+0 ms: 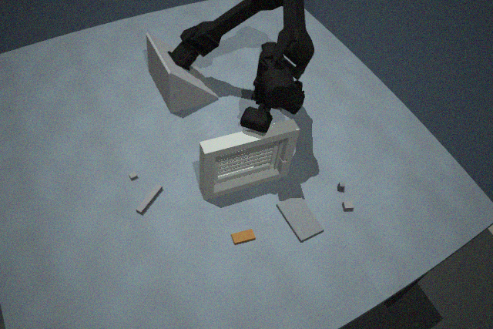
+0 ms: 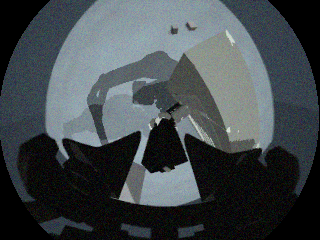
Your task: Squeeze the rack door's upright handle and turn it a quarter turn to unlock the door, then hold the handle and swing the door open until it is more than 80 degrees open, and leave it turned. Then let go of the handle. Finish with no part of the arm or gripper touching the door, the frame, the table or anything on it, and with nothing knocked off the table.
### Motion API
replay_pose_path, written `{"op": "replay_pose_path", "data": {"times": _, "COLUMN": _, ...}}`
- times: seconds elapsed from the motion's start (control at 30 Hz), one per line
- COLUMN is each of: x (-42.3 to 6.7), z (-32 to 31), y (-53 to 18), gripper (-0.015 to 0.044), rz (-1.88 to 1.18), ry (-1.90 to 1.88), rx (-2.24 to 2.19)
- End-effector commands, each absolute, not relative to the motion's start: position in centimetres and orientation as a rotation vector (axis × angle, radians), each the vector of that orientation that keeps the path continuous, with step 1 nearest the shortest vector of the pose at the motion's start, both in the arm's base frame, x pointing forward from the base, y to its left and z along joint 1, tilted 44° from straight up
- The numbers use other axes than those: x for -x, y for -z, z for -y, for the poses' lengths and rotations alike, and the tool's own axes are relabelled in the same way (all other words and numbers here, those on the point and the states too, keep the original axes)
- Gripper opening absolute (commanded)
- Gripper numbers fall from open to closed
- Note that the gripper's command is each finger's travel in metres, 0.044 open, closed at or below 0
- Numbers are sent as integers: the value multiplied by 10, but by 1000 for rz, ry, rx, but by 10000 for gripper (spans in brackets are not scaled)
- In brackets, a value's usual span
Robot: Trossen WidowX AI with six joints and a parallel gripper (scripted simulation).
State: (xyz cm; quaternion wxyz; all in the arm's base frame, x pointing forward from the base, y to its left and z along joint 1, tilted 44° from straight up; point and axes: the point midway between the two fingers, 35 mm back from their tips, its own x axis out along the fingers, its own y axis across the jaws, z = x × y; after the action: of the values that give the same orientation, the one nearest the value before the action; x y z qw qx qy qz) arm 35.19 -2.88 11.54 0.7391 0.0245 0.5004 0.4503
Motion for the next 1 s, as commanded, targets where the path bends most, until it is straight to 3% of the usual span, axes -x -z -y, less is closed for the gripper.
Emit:
{"op": "replay_pose_path", "data": {"times": 0.0, "x": -352, "z": 29, "y": -115, "gripper": 290, "rz": -1192, "ry": -880, "rx": -210}}
{"op": "replay_pose_path", "data": {"times": 0.97, "x": -352, "z": 29, "y": -115, "gripper": 290, "rz": -1631, "ry": 135, "rx": -1347}}
